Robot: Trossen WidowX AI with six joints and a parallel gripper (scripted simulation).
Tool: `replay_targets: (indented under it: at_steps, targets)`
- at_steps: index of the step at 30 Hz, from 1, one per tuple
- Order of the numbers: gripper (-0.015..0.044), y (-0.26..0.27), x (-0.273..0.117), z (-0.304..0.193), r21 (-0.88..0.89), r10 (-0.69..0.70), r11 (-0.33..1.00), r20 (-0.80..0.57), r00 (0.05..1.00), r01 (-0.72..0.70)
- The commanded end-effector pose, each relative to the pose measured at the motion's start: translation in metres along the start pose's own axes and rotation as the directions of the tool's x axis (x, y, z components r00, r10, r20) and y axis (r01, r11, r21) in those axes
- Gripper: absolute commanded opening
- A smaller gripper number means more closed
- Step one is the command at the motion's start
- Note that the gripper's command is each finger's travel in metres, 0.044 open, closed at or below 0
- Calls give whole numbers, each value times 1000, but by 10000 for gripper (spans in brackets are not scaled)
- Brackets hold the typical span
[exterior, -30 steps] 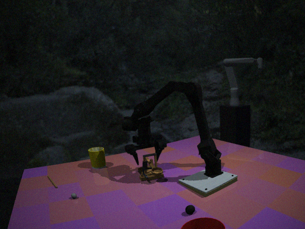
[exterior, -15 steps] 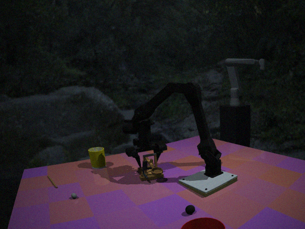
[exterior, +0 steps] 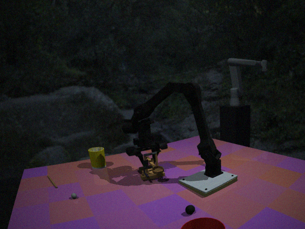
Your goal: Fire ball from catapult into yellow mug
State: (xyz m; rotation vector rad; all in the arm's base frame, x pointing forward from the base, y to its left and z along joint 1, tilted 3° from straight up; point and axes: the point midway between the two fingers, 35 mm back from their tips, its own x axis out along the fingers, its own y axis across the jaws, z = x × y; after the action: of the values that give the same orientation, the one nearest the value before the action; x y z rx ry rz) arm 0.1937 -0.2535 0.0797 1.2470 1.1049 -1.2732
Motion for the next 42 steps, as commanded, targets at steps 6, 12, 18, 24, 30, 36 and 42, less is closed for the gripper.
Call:
replay_targets:
  at_steps: [6, 12, 18, 24, 30, 36, 42]
  targets:
    - [0, 2, -44, 2, -6, 17, 1000, 18, 1000, -17]
    - [0, 2, -43, 2, -184, 17, 983, 18, 1000, -14]
    - [0, 4, -42, 2, -377, 18, 926, 17, 1000, -10]
    - [0, 9, -41, 2, -555, 19, 832, 17, 1000, -6]
    - [0, 19, -41, -2, -706, 20, 708, 16, 1000, -3]
    - [0, 23, -41, -4, -721, 20, 692, 15, 1000, -3]
    - [0, 23, -39, -4, -721, 20, 692, 15, 1000, -3]
